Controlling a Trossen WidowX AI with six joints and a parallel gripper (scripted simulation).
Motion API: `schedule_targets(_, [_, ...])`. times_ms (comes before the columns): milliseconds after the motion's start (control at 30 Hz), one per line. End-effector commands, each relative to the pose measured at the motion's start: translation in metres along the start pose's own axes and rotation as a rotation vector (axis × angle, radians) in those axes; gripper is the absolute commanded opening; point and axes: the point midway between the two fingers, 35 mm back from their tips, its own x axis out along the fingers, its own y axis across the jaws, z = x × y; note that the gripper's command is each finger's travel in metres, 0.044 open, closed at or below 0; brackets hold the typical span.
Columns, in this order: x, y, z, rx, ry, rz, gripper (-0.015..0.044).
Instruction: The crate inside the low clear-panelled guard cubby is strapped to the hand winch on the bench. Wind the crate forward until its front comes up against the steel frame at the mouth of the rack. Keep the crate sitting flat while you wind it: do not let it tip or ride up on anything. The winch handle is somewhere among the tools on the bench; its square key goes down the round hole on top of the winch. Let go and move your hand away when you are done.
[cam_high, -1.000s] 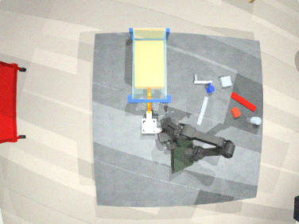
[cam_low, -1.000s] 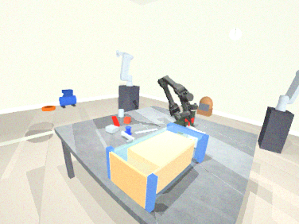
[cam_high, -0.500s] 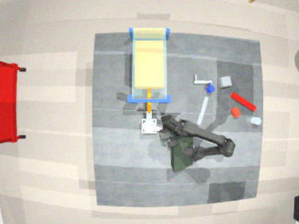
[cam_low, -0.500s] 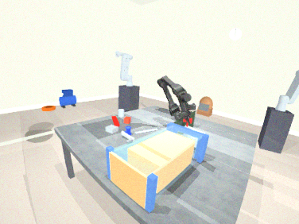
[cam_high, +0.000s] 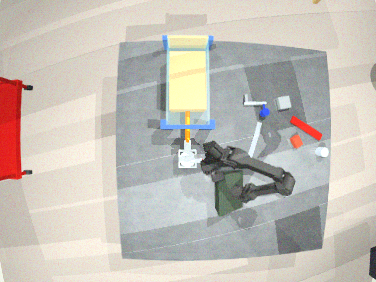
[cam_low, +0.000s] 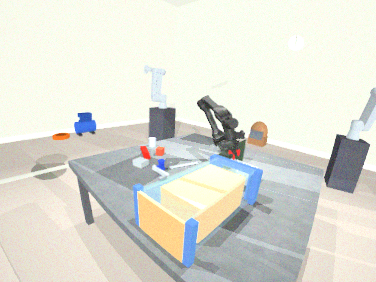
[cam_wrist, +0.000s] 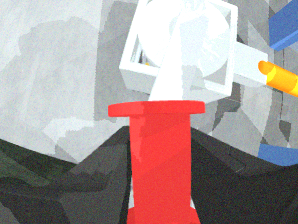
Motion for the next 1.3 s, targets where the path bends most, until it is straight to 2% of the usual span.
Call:
schedule_targets(0, [0.0,-0.02,-0.006,0.019,0.018,-0.039,0.0])
schedule_targets(1267, [0.001,-0.068,-0.001,0.02,0.017,-0.042,0.0])
